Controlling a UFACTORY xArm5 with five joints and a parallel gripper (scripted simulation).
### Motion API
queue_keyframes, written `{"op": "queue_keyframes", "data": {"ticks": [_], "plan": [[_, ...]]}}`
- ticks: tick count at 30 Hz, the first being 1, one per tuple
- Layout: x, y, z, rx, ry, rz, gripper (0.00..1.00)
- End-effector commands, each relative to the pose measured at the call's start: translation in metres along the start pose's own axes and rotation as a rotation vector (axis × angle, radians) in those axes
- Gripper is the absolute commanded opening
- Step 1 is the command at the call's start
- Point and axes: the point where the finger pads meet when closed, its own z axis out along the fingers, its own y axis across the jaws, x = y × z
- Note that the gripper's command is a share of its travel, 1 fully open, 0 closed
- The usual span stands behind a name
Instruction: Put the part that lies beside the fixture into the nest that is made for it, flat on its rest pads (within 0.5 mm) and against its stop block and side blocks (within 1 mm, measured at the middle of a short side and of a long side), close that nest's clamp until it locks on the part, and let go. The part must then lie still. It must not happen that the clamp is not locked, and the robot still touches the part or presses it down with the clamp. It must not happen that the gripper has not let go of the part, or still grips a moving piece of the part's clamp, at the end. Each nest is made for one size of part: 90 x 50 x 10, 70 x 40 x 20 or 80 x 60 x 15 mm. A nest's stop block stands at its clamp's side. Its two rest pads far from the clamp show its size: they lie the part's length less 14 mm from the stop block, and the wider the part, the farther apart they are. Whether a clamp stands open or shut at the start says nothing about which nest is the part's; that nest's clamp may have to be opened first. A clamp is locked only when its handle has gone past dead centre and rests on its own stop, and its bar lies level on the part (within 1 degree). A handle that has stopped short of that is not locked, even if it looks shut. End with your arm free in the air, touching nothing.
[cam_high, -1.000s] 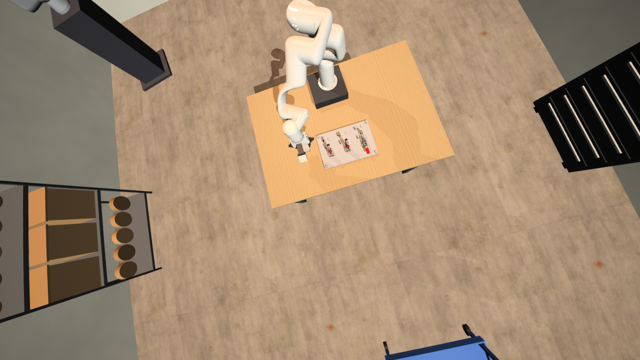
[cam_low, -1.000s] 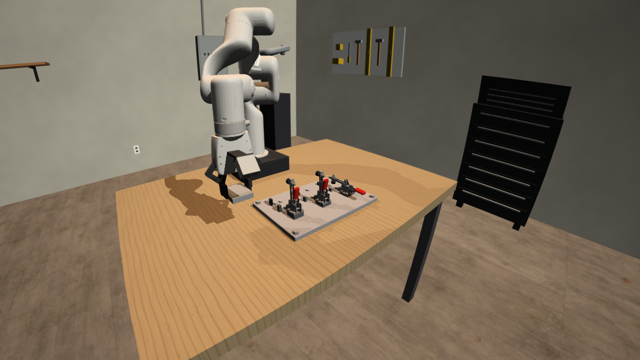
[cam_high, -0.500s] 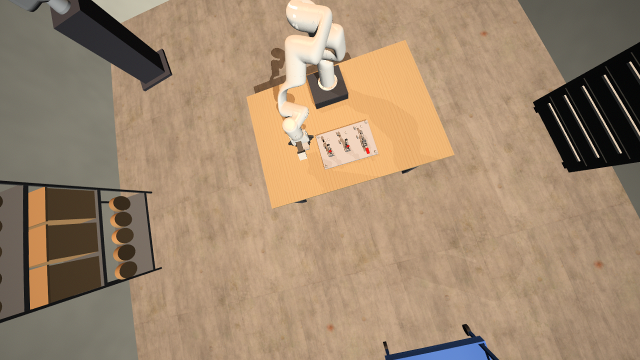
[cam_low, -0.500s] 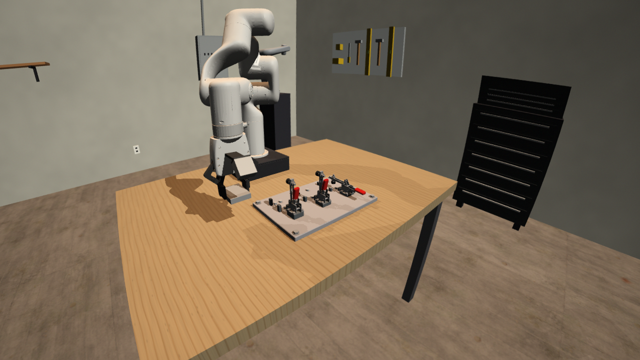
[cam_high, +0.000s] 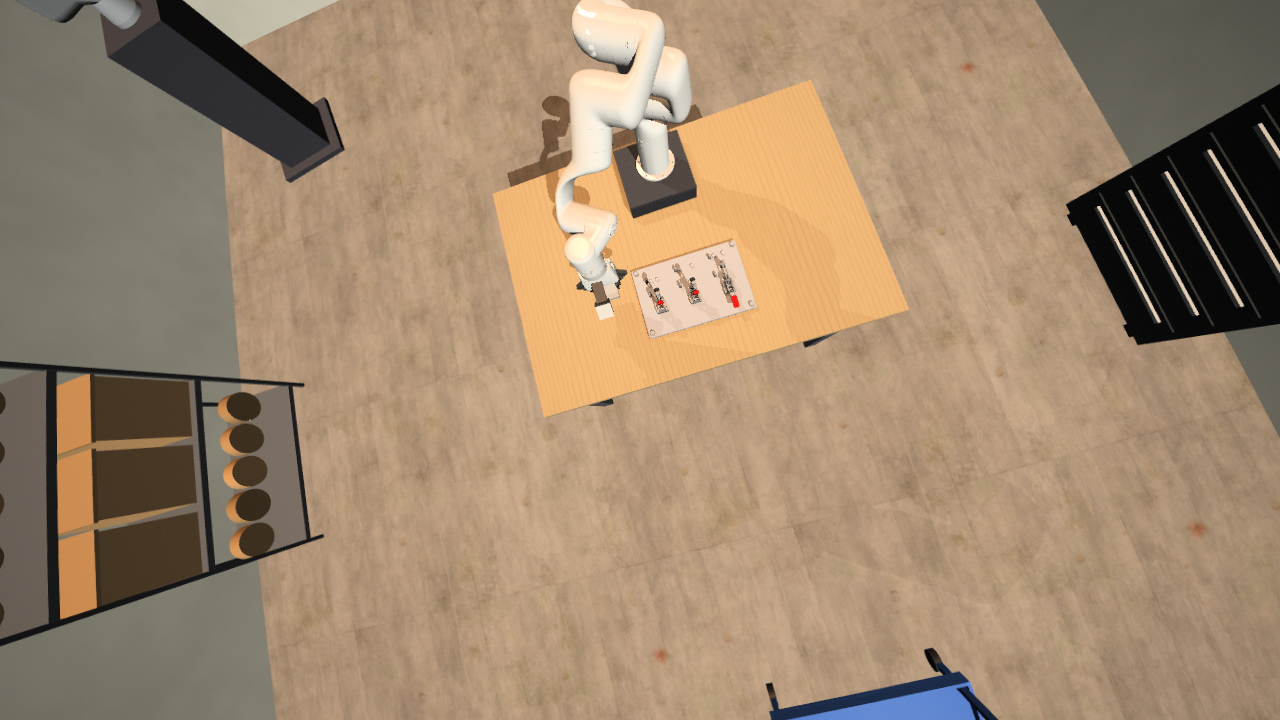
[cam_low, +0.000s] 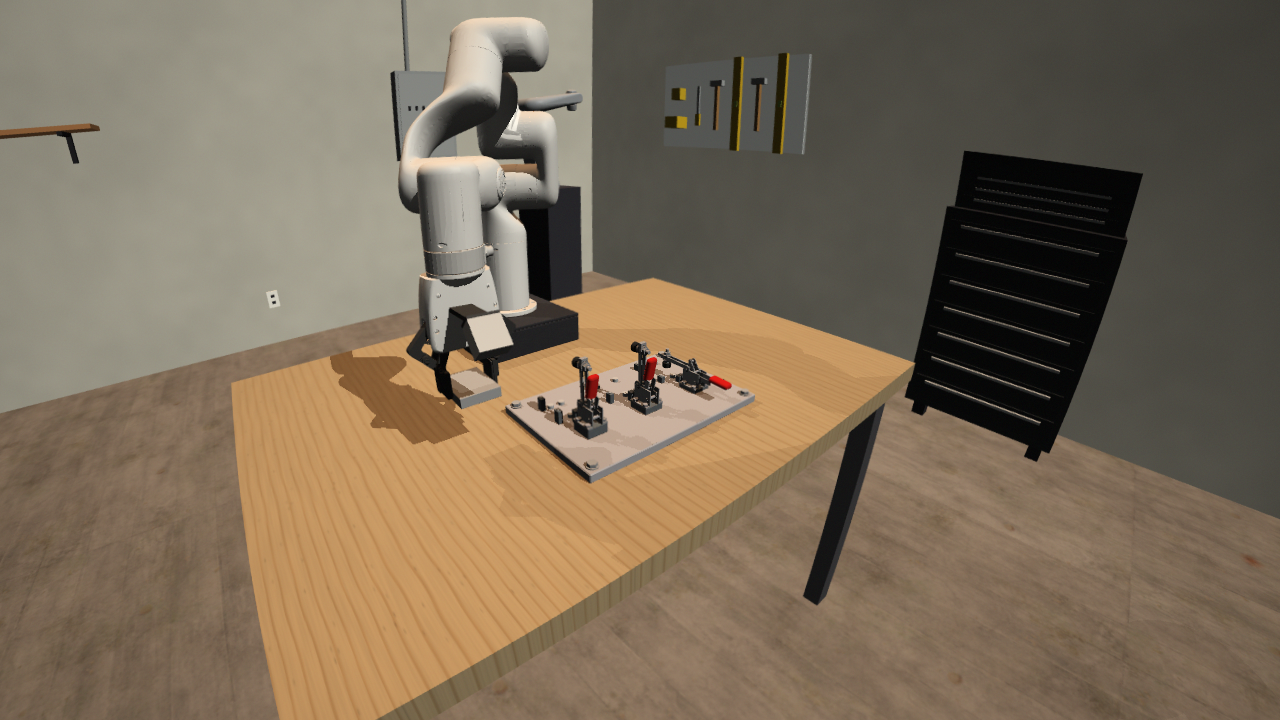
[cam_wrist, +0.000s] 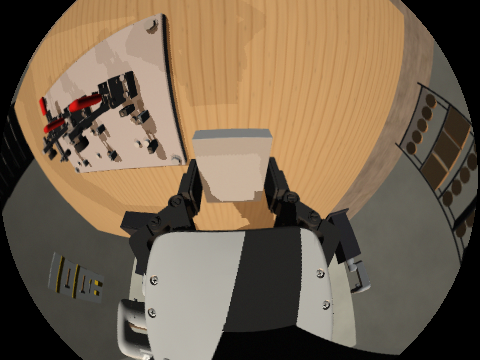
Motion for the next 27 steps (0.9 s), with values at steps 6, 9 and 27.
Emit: {"op": "queue_keyframes", "data": {"ticks": [6,9,27], "plan": [[0.001,0.001,-0.001,-0.002,0.003,0.000,0.00],[0.001,0.001,-0.001,-0.002,0.003,0.000,0.00],[0.001,-0.029,0.000,-0.004,0.003,0.000,0.00]]}}
